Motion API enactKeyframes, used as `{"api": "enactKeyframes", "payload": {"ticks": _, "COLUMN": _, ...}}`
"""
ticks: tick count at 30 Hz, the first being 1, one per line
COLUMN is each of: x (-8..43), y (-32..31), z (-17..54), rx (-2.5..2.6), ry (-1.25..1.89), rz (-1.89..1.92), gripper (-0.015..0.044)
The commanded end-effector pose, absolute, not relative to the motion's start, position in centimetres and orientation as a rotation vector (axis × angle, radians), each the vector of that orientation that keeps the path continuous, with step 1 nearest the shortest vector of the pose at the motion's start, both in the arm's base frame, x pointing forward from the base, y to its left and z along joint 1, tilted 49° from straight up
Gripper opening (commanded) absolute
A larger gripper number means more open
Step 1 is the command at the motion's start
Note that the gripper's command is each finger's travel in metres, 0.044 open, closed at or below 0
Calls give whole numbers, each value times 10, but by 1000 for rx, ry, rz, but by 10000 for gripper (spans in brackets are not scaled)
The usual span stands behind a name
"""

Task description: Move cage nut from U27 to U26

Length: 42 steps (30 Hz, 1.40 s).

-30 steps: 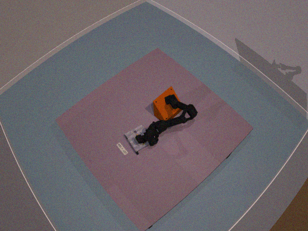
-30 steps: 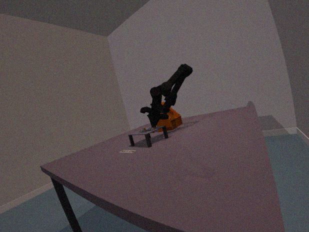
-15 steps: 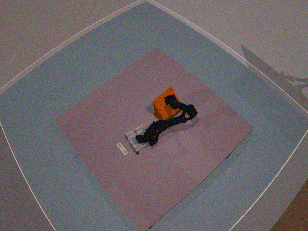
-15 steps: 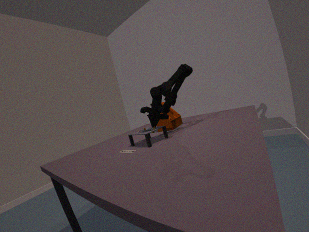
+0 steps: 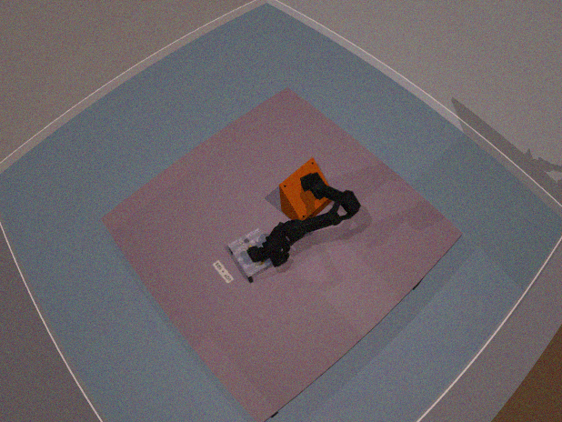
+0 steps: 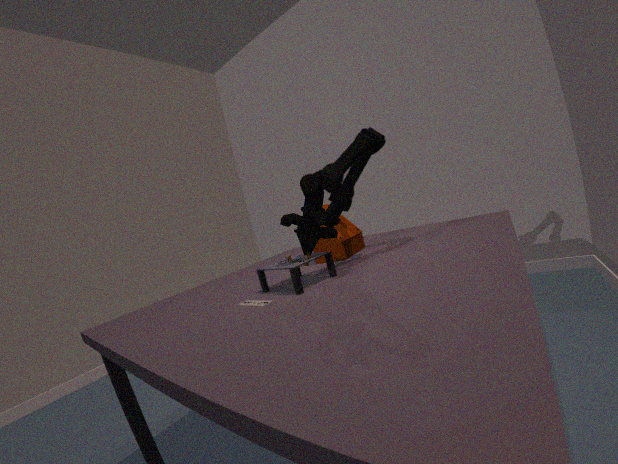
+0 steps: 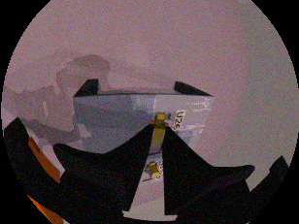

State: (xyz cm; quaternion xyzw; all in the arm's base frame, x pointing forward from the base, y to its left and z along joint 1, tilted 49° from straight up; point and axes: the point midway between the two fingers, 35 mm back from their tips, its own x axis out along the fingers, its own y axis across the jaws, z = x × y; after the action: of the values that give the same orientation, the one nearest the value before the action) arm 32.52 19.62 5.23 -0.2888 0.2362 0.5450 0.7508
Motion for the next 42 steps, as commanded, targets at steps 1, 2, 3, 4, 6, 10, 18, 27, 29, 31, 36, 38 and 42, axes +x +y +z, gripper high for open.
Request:
{"api": "enactKeyframes", "payload": {"ticks": 1, "x": 326, "y": 196, "z": 53, "rx": -631, "ry": 516, "rz": 1201, "gripper": 24}}
{"api": "enactKeyframes", "payload": {"ticks": 2, "x": 326, "y": 196, "z": 53, "rx": -631, "ry": 517, "rz": 1203, "gripper": 24}}
{"api": "enactKeyframes", "payload": {"ticks": 3, "x": 326, "y": 196, "z": 53, "rx": -630, "ry": 518, "rz": 1206, "gripper": 24}}
{"api": "enactKeyframes", "payload": {"ticks": 4, "x": 326, "y": 196, "z": 53, "rx": -630, "ry": 518, "rz": 1206, "gripper": 24}}
{"api": "enactKeyframes", "payload": {"ticks": 6, "x": 326, "y": 196, "z": 53, "rx": -630, "ry": 518, "rz": 1207, "gripper": 24}}
{"api": "enactKeyframes", "payload": {"ticks": 10, "x": 327, "y": 196, "z": 53, "rx": -629, "ry": 520, "rz": 1213, "gripper": 24}}
{"api": "enactKeyframes", "payload": {"ticks": 18, "x": 327, "y": 196, "z": 53, "rx": -627, "ry": 525, "rz": 1225, "gripper": 24}}
{"api": "enactKeyframes", "payload": {"ticks": 27, "x": 328, "y": 196, "z": 53, "rx": -624, "ry": 530, "rz": 1240, "gripper": 24}}
{"api": "enactKeyframes", "payload": {"ticks": 29, "x": 328, "y": 197, "z": 53, "rx": -624, "ry": 530, "rz": 1241, "gripper": 24}}
{"api": "enactKeyframes", "payload": {"ticks": 31, "x": 328, "y": 197, "z": 53, "rx": -624, "ry": 531, "rz": 1243, "gripper": 24}}
{"api": "enactKeyframes", "payload": {"ticks": 36, "x": 328, "y": 197, "z": 53, "rx": -622, "ry": 535, "rz": 1252, "gripper": 24}}
{"api": "enactKeyframes", "payload": {"ticks": 38, "x": 329, "y": 197, "z": 53, "rx": -622, "ry": 536, "rz": 1256, "gripper": 24}}
{"api": "enactKeyframes", "payload": {"ticks": 42, "x": 329, "y": 197, "z": 53, "rx": -621, "ry": 537, "rz": 1259, "gripper": 24}}
